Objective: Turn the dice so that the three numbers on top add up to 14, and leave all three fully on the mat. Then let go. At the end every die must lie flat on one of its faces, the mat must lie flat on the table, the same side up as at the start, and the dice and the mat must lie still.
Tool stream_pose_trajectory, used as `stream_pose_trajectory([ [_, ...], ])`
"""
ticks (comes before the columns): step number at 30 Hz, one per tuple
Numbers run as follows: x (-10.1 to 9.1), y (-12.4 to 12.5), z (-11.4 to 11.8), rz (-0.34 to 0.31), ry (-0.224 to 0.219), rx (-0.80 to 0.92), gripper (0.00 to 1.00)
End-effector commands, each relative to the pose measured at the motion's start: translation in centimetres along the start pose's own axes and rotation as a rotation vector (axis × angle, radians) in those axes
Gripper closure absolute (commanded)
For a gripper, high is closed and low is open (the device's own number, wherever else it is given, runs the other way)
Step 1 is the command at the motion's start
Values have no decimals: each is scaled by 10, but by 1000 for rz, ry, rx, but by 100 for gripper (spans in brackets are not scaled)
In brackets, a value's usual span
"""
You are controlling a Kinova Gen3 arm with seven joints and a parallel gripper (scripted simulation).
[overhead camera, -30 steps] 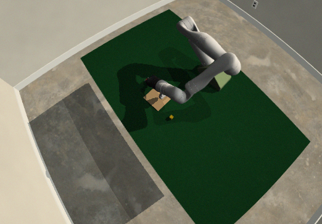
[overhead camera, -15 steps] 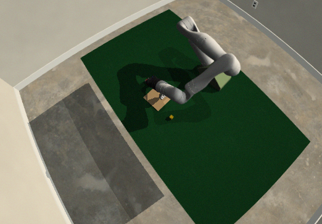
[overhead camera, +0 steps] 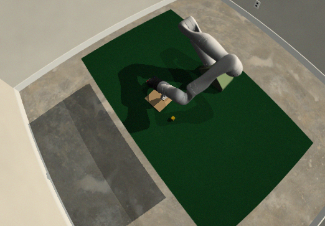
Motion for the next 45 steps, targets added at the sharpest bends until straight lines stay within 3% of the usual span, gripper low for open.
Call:
stream_pose_trajectory([
  [1, 0, 0, 0, 1, -1, 1, 60],
  [19, 0, 0, 0, 1, -1, 1, 60],
  [23, 0, 0, 0, 1, -1, 1, 48],
  [25, 0, 0, 0, 1, -1, 1, 48],
  [26, 0, 0, 0, 1, -1, 1, 42],
  [30, 0, 0, 0, 1, -1, 1, 42],
  [34, 0, 0, 0, 1, -1, 1, 30],
  [45, 0, 0, 0, 1, -1, 1, 30],
])
Point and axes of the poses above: the point where the finger pads meet when closed, its own x axis out along the fingers, its own z axis across the jaws, y = z × x, the point moved 4 cm from there along -x, back along the fingers, and after that the axes turned 11 degrees about x, right-handed, at the moved point
